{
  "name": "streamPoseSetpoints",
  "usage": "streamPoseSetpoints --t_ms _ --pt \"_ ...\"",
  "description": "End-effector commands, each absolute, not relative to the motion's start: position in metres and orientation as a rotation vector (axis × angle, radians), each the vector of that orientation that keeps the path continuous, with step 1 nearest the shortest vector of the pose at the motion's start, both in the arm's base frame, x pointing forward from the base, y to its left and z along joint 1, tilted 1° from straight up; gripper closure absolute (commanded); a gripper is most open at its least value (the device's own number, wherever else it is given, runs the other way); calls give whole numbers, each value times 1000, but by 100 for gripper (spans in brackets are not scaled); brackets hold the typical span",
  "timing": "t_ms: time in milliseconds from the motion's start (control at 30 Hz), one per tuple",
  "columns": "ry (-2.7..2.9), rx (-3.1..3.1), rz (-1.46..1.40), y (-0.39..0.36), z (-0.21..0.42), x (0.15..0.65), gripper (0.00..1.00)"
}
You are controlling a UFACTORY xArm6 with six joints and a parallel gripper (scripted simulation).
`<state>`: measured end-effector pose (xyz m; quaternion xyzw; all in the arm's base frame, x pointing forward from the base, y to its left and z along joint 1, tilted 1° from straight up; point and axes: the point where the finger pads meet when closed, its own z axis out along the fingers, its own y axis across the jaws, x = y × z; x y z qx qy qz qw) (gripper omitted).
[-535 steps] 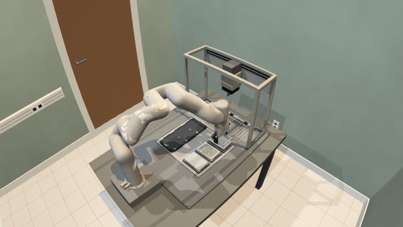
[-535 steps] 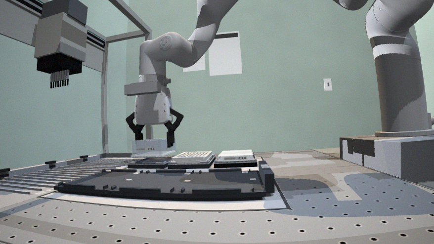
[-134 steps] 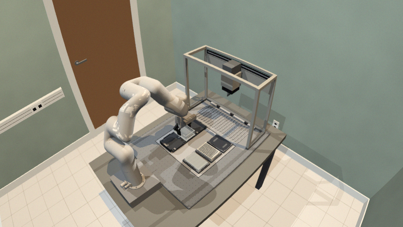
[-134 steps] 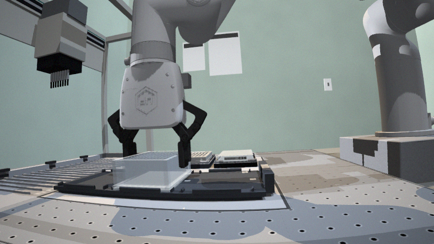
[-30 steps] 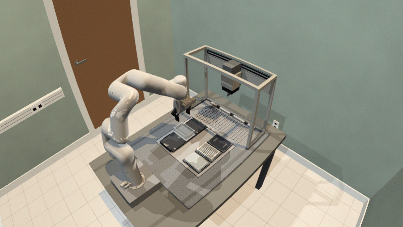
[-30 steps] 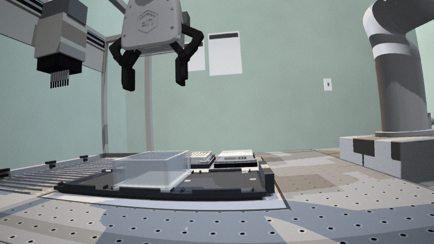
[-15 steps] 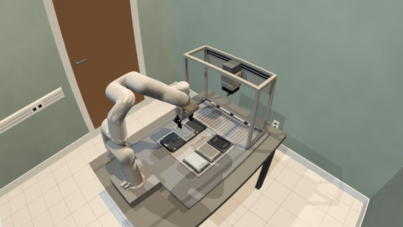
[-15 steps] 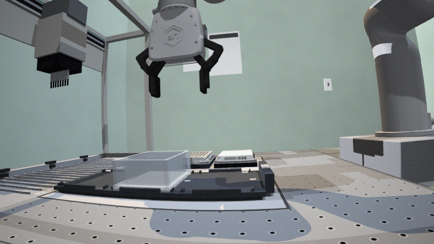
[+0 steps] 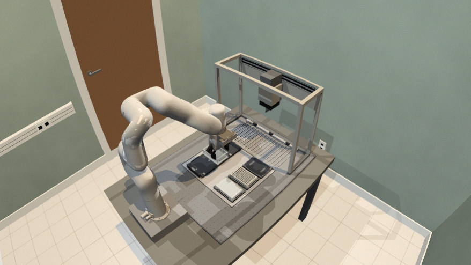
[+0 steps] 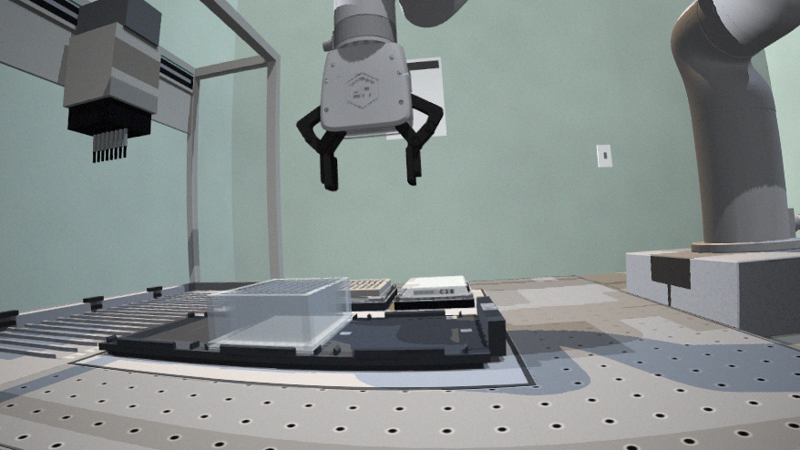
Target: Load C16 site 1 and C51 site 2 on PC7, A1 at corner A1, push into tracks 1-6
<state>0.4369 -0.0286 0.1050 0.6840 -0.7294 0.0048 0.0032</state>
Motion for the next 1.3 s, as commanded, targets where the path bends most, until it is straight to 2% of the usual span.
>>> streamPoseSetpoints --t_ms 0,833,1267 --pt "-2290 2146 19 -45 105 429 0" --pt "-2289 2146 20 -144 93 371 0" --pt "-2289 2146 20 -146 92 370 0"
